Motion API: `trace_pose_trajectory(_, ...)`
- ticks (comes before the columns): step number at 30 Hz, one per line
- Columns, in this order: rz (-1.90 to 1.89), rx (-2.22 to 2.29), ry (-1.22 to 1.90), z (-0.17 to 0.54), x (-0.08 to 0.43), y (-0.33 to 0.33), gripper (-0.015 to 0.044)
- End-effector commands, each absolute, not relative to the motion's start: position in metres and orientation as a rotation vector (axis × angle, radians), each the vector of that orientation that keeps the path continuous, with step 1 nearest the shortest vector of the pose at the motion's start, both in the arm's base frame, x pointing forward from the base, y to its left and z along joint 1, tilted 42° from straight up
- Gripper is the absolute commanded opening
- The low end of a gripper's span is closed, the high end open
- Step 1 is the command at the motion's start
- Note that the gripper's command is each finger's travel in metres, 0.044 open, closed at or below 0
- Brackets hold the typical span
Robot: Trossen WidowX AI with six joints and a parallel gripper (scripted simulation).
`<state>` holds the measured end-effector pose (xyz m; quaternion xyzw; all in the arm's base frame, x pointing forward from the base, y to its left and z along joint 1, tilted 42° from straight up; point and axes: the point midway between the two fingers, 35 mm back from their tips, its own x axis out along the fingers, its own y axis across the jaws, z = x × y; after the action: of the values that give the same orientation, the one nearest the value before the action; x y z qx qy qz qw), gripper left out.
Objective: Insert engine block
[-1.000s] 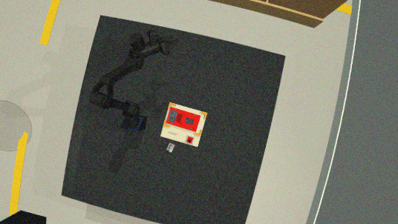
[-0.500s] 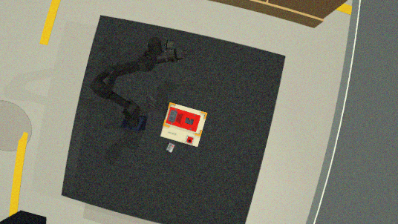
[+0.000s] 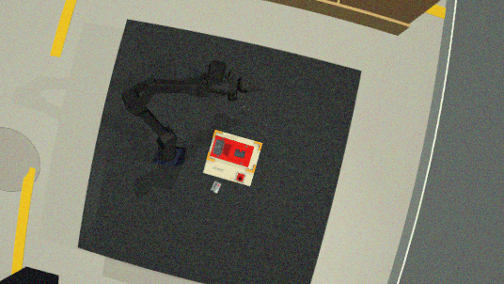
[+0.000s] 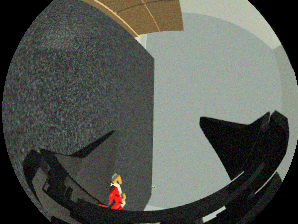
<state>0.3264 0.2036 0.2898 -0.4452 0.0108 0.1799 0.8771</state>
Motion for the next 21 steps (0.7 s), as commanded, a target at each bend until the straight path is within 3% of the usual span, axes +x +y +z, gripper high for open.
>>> trace_pose_trajectory(1, 0.379, -1.0, 0.1, 0.27, 0.345, 0.188, 0.044)
trace_pose_trajectory(21, 0.608, -1.296, 0.662, 0.119, 0.399, 0.057, 0.044)
